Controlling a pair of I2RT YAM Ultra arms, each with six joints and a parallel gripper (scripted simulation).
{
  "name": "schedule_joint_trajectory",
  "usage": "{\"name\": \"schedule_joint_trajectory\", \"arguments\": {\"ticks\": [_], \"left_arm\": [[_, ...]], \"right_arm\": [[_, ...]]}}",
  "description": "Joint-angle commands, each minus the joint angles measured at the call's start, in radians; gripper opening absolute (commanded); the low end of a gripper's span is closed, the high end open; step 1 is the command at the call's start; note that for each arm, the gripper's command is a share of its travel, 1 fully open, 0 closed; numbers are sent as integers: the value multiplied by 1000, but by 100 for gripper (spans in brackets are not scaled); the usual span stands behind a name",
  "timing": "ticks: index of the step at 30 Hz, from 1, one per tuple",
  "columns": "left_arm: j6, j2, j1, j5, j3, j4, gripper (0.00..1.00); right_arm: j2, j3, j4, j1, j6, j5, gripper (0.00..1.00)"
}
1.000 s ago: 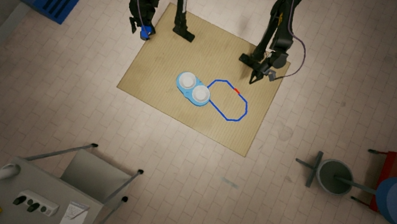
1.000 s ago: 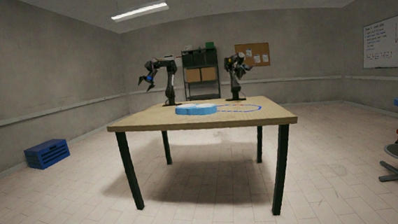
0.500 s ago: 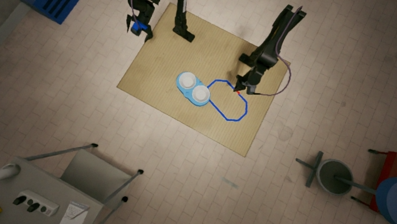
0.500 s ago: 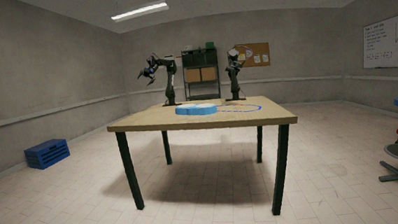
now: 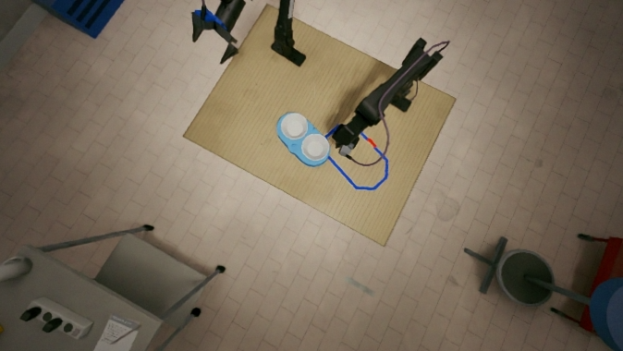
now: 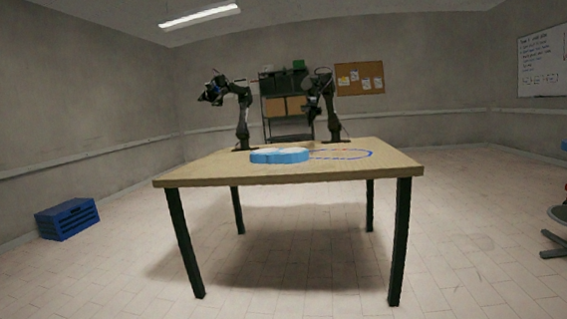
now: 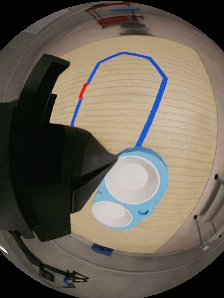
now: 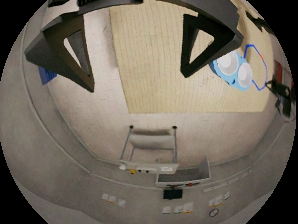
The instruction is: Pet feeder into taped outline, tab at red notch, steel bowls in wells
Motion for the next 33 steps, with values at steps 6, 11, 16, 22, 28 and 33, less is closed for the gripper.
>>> {"name": "schedule_joint_trajectory", "arguments": {"ticks": [6,11,16,22,28,33], "left_arm": [[106,85,-36,-77,203,-108,0],[166,250,-156,-66,253,-102,0],[209,325,-185,-95,359,-134,0],[167,291,-166,-87,379,-129,0],[166,319,-195,-72,395,-95,0],[188,297,-192,-76,388,-87,0]], "right_arm": [[-75,-121,293,16,292,-73,100],[-113,-137,400,30,375,-109,100],[-51,-166,465,53,458,-114,100],[-111,-122,474,39,404,-81,100],[-66,-111,487,33,394,-105,100],[-64,-111,488,33,396,-112,100]]}}
